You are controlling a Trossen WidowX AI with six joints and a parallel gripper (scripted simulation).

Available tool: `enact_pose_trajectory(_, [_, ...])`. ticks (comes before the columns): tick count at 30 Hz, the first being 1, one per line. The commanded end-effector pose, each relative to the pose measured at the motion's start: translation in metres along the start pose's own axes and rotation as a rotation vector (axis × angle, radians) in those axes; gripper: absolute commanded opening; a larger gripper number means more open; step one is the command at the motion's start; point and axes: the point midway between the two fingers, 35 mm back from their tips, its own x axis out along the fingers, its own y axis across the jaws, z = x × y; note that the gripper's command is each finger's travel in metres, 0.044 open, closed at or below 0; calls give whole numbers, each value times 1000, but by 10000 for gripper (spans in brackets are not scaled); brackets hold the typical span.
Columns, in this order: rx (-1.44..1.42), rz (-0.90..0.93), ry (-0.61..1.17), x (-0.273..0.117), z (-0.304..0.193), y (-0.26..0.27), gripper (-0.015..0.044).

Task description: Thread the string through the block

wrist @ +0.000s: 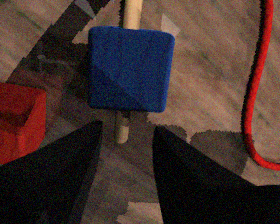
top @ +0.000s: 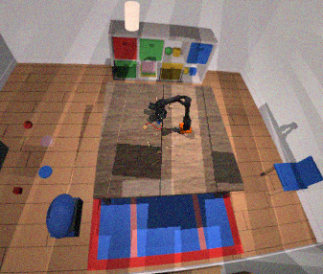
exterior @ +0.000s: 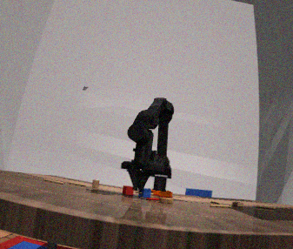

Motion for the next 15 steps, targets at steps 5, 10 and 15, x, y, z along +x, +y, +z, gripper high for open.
enact_pose_trajectory(5, [-5,9,-4,12,3,3,120])
enact_pose_trajectory(10, [-5,9,-4,12,3,3,120])
enact_pose_trajectory(15, [-1,4,-5,11,2,2,94])
